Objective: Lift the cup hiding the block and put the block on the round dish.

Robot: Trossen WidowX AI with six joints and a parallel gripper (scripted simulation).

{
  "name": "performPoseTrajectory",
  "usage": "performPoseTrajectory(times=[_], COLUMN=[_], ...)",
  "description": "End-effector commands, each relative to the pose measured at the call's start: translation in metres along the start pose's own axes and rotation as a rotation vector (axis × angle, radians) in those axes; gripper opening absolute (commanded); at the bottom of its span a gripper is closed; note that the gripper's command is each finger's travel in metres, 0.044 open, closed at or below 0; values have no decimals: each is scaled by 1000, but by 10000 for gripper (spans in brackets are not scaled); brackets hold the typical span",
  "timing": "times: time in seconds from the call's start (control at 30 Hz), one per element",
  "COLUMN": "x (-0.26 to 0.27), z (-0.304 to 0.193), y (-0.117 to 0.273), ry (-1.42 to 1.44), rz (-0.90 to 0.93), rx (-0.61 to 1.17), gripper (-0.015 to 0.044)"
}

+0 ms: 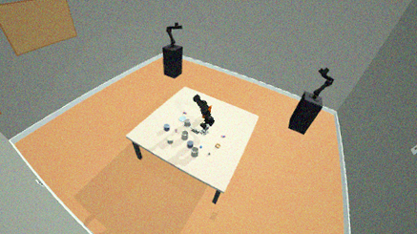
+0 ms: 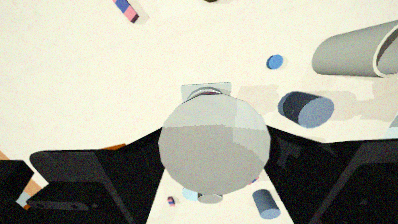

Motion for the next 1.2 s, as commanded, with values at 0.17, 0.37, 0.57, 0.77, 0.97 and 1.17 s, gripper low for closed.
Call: performPoseTrajectory(times=[0.17, 0.37, 0.57, 0.77, 0.97, 1.17], x=[52, 92, 127, 127, 128, 128], z=[32, 48, 55, 56, 55, 55], y=[-34, -61, -86, -98, -127, -129], ry=[7, 5, 3, 3, 3, 3], rz=[6, 7, 8, 8, 7, 7], rx=[-2, -5, -6, -6, -4, -4], gripper=[0, 0, 0, 0, 0, 0])
Point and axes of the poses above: the point midway between the two fingers, 35 mm back from their tips, its own y axis back along the fingers, its own x axis across the jaws, z = x × y, the point moved 8 cm from there along y, back along the fingers, and after that the axes turned 8 degrees about -y, right-handed, at the moved point
